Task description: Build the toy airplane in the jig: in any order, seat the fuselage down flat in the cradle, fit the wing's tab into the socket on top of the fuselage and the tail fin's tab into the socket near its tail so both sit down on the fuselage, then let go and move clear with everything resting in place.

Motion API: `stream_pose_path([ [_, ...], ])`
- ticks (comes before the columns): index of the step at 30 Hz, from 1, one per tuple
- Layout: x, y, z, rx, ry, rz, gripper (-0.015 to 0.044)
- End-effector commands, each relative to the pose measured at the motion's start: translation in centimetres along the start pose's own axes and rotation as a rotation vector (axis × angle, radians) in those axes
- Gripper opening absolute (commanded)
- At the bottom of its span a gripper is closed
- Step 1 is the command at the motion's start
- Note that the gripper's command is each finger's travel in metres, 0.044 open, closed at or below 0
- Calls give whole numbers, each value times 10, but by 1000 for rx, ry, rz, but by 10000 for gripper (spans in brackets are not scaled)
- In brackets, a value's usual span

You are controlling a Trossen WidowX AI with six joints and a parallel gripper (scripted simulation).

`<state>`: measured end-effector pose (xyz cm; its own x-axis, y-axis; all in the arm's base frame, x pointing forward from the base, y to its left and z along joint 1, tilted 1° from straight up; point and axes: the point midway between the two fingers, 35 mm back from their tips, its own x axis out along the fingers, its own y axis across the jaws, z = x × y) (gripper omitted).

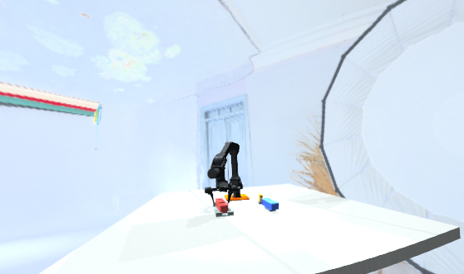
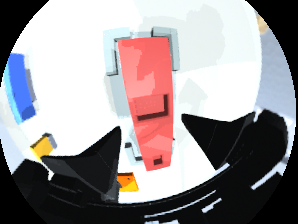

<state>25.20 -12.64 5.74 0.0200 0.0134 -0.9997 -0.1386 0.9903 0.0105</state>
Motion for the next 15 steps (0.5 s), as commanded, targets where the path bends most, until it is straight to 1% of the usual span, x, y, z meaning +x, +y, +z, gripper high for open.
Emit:
stream_pose_path([
  [1,0,0,0,0,0,-1,440],
  [5,0,0,0,0,0,-1,440],
  [7,-8,-1,1,0,0,-1,440],
  [13,-87,-2,3,-3,1,-3,440],
  [15,-104,0,1,-4,1,-3,440],
])
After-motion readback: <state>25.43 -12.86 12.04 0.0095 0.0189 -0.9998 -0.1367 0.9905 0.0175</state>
